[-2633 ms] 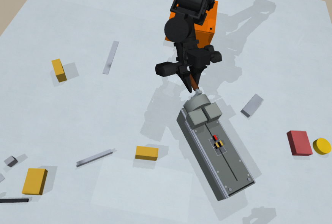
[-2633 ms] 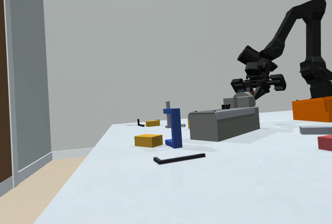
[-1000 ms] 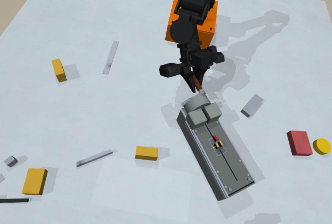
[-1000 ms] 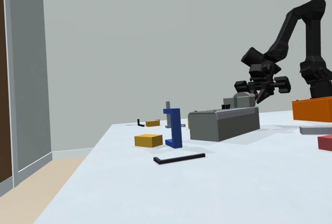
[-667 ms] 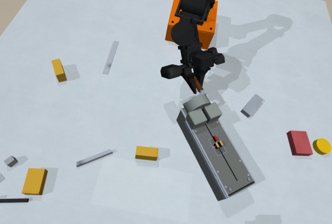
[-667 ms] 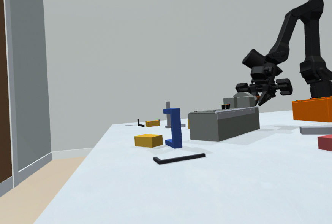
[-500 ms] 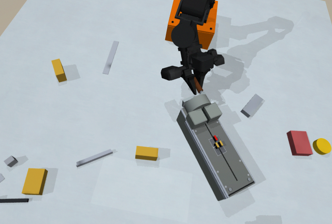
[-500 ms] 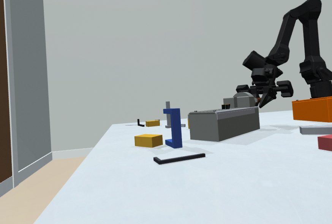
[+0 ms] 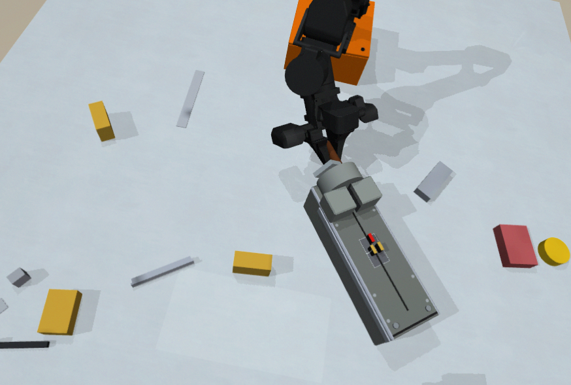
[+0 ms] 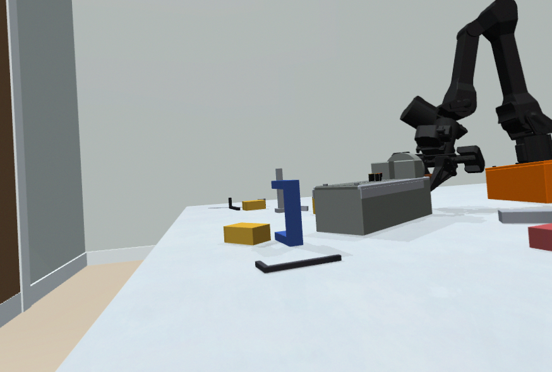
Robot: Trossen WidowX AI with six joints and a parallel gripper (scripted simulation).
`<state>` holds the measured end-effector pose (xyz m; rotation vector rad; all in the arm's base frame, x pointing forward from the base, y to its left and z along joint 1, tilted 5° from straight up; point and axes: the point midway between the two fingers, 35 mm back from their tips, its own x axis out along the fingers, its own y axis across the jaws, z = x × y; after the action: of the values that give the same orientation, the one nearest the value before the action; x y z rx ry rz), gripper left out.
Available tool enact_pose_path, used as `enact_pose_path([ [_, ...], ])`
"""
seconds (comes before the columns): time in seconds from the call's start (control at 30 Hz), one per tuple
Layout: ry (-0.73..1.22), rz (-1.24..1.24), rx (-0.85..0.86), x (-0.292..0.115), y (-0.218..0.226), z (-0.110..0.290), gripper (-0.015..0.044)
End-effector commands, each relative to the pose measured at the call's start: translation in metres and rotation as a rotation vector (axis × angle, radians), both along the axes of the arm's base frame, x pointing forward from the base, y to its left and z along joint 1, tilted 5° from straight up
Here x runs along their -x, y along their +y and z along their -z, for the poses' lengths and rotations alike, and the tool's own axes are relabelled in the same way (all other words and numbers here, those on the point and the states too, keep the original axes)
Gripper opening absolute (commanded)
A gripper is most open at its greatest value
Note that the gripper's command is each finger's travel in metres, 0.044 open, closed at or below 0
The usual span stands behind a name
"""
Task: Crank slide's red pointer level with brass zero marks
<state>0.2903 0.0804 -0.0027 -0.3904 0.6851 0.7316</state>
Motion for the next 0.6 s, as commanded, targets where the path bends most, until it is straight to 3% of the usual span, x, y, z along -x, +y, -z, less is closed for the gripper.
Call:
enact_pose_path([
  [0.0, 0.003, 0.000, 0.009, -0.005, -0.004, 0.006, 0.0000],
  [0.57, 0.002, 0.000, 0.010, -0.015, -0.014, 0.008, 0.0000],
])
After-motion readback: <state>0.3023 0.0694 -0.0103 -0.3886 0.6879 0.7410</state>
